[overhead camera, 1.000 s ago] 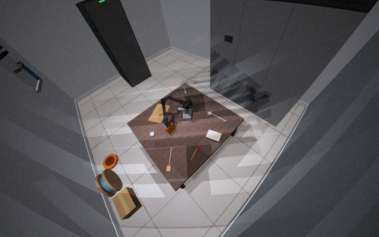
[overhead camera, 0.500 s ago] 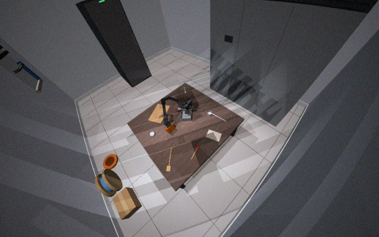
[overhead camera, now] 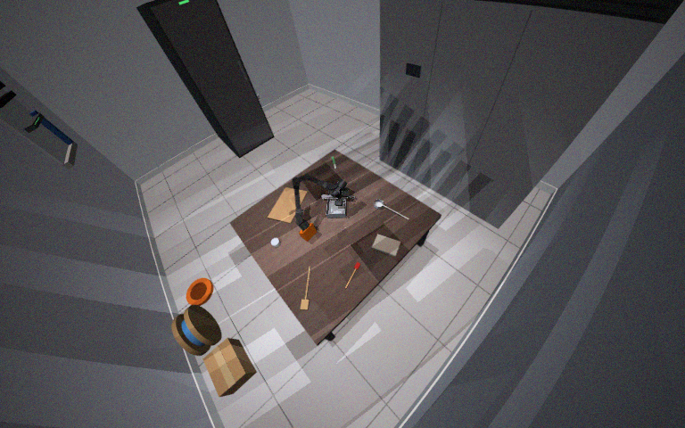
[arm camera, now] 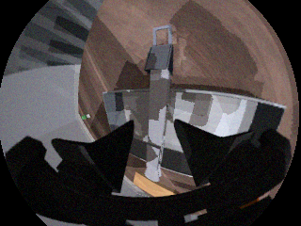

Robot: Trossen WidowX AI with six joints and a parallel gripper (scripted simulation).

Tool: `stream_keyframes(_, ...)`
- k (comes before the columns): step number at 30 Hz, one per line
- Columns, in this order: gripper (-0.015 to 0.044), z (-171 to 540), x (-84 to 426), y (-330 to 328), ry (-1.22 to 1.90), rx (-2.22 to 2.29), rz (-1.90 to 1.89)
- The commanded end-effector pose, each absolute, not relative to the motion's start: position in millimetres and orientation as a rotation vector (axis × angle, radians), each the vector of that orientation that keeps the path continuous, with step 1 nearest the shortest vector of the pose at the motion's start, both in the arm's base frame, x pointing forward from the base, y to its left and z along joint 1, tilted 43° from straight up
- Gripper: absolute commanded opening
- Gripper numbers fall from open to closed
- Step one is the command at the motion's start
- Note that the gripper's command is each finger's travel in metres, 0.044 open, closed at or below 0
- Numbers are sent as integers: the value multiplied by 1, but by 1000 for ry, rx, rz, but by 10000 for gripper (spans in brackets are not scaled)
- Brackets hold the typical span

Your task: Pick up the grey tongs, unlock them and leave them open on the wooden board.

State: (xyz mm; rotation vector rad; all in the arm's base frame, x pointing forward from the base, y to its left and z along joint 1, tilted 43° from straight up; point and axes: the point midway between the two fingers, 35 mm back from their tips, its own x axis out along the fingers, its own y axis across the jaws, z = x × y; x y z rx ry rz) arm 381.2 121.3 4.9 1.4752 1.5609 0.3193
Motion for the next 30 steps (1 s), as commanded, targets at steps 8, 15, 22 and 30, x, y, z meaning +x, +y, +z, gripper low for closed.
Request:
stream_keyframes(8, 260, -7, 381, 139, 1574, 1479, 309)
stream_keyframes(15, 260, -11, 382, 149, 1574, 1482, 312)
stream_keyframes(22, 260, -14, 382, 160, 1573, 1487, 316)
stream_keyframes(30, 208, -11, 384, 162, 1566, 1485, 329)
